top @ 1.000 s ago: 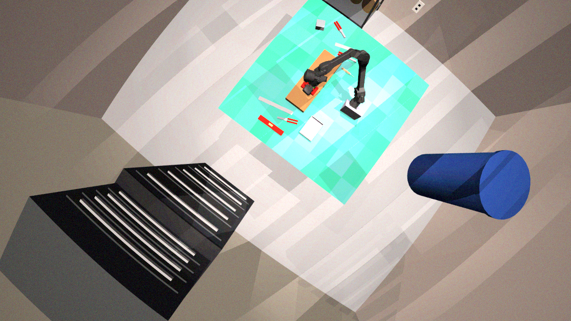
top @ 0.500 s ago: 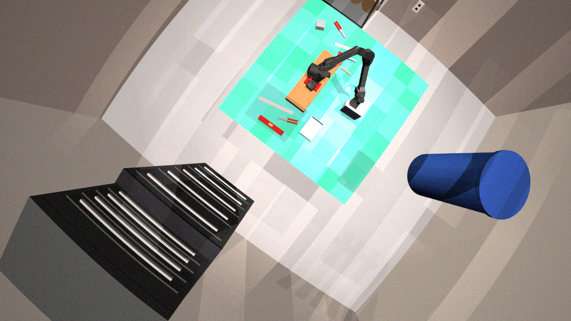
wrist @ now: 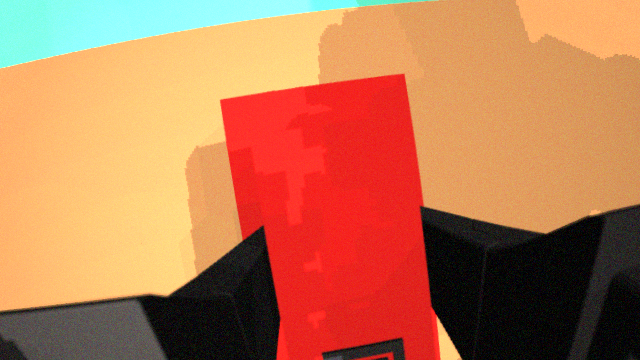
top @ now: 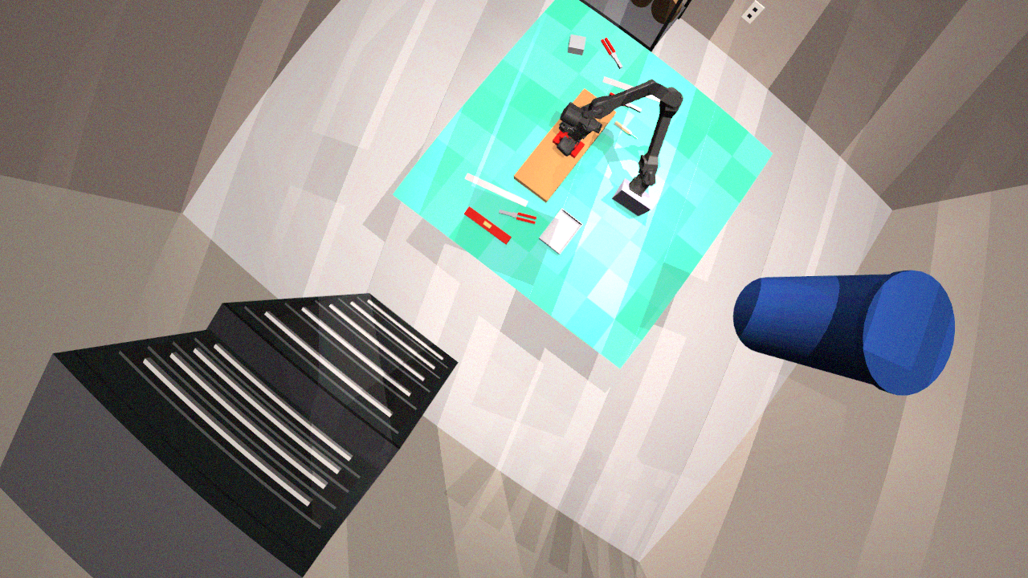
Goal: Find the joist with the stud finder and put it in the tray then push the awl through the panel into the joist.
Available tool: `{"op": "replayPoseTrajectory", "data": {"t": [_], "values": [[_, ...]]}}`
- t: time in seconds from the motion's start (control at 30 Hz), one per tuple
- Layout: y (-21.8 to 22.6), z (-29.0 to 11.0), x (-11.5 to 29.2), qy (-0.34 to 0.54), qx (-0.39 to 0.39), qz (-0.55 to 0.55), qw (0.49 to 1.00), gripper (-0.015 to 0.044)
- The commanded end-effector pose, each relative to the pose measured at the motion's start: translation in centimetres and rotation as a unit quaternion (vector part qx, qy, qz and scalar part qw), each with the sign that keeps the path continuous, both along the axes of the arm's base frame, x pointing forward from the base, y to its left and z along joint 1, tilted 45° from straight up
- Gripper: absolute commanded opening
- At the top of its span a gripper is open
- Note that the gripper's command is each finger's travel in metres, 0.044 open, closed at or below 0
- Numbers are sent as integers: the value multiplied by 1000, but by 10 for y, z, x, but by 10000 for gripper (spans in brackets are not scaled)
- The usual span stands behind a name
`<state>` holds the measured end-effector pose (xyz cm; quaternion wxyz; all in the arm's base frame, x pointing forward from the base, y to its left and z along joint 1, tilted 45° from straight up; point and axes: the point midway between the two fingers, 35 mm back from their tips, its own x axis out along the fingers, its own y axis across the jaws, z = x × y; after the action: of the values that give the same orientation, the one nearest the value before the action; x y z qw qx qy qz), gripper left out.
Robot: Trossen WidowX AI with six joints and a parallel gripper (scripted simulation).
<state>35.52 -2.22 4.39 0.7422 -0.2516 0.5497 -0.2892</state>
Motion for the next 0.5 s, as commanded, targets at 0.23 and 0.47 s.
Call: {"op": "replayPoseTrajectory", "data": {"t": [0.23, 0.47], "values": [[-23, 22, -5, -3, -3, -3, 1000, 0], [-37, 36, -8, -3, -4, -3, 1000, 0]]}}
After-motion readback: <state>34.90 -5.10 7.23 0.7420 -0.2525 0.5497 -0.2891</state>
